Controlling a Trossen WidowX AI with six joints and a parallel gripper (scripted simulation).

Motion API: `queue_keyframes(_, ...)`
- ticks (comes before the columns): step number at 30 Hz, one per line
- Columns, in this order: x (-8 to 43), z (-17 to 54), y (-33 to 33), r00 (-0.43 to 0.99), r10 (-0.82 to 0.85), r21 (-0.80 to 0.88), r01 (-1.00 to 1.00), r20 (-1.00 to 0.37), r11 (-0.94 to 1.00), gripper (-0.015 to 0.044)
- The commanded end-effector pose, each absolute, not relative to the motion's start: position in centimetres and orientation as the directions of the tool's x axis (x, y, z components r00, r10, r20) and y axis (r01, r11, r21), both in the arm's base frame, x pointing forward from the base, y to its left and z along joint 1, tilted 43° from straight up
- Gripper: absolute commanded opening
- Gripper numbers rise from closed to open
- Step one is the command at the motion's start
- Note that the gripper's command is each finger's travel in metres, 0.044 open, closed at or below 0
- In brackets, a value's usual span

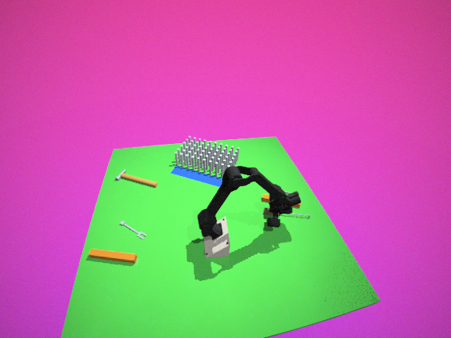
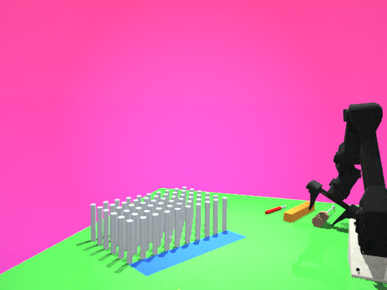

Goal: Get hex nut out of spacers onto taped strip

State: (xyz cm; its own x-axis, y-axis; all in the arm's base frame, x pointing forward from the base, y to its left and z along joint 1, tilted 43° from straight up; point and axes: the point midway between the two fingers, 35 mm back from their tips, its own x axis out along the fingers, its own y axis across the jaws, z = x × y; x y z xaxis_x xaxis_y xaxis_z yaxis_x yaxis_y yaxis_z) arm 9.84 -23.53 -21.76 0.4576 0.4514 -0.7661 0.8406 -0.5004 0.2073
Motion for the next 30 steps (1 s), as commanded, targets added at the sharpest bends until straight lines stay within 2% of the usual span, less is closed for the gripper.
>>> queue_keyframes(1, 9.8, -19.1, -26.2, 0.461, 0.444, 0.216, 0.84, -0.769, -0.498, 0.044)
queue_keyframes(4, 9.8, -16.9, -27.9, 0.465, 0.441, 0.221, 0.838, -0.768, -0.499, 0.044)
queue_keyframes(30, 9.8, -16.9, -27.9, 0.465, 0.441, 0.221, 0.838, -0.768, -0.499, 0.044)
